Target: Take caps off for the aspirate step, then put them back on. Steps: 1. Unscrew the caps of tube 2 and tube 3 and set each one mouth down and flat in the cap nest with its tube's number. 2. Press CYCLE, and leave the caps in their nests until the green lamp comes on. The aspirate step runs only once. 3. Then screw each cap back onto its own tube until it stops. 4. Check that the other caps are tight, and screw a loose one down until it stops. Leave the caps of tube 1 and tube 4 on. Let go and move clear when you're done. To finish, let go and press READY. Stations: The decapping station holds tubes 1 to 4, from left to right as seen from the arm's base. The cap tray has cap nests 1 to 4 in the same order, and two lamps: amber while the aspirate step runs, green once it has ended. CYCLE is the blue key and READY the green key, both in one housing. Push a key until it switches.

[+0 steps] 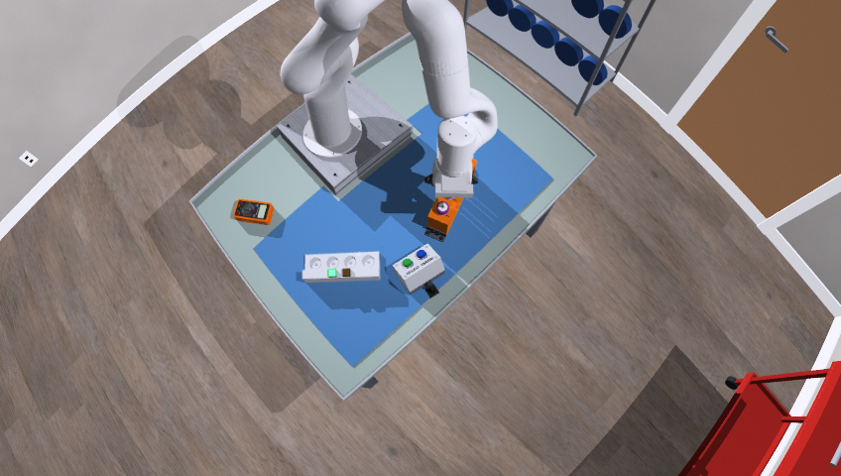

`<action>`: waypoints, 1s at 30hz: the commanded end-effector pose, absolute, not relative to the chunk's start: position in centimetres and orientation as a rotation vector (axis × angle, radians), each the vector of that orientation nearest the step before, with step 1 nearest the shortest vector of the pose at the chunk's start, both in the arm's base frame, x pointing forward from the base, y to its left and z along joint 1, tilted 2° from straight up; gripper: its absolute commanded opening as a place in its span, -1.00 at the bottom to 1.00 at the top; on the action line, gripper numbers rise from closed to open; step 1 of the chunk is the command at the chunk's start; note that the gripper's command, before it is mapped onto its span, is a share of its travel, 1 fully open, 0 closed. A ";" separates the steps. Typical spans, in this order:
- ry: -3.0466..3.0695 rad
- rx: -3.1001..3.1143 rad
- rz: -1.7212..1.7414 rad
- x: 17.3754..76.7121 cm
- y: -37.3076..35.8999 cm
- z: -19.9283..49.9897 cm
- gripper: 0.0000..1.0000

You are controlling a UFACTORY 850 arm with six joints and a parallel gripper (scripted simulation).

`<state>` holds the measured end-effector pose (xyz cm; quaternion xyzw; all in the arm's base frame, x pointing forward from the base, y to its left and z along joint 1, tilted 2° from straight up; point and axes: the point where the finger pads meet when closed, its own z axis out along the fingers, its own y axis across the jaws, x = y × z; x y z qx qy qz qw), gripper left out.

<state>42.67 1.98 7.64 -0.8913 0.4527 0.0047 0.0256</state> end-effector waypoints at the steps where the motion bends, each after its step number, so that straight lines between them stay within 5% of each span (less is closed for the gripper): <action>1: 1.442 -2.747 0.009 42.7 2.0 7.5 -0.08; 9: 1.442 -2.747 0.009 42.7 2.0 7.3 -0.08; 10: 1.442 -2.747 0.009 42.7 2.0 7.3 -1.00; 30: 1.710 -2.590 0.015 42.8 2.0 7.3 -1.00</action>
